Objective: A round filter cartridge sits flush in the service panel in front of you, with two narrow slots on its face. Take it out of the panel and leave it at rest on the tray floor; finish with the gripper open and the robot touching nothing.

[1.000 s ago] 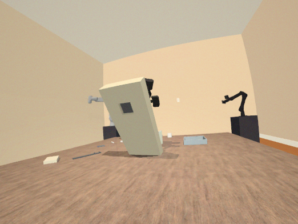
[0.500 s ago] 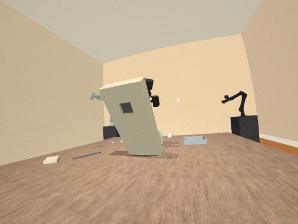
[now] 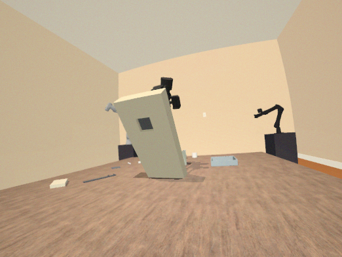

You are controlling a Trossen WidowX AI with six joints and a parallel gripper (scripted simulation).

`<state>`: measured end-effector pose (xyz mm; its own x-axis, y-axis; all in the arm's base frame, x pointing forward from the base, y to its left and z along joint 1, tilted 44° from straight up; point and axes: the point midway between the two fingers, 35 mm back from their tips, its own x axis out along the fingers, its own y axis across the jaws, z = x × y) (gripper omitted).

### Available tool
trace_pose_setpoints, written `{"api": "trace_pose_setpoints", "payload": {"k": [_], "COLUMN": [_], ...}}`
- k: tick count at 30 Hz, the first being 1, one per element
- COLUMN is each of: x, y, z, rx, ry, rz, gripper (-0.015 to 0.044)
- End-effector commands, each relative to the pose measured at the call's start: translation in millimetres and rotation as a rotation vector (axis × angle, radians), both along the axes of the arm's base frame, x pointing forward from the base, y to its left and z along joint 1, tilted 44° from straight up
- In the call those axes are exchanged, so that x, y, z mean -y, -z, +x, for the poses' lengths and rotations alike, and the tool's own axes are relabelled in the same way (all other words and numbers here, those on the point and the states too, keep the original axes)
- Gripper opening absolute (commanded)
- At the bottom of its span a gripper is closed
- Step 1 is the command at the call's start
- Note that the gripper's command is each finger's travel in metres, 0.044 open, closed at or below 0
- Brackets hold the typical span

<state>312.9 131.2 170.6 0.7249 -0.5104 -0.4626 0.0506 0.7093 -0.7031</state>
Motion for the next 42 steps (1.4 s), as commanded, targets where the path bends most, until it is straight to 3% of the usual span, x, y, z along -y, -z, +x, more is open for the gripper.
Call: {"api": "trace_pose_setpoints", "payload": {"k": [1,4,17,22,27,42], "x": [-2,-2,-54,-20,25,35], "y": [-2,-2,-58,-15,30,40], "z": [2,2,12,-6,-42,-38], "rx": [-0.002,-0.002,-0.004,-0.135,-0.289,-0.295], "ry": [-0.001,-0.001,0.000,0.117,0.311,0.318], "rz": [-0.001,-0.001,-0.002,0.028,0.055,0.057], "gripper": [0.0099,0.0099,0.0440,0.0309,0.0305,0.0305]}}
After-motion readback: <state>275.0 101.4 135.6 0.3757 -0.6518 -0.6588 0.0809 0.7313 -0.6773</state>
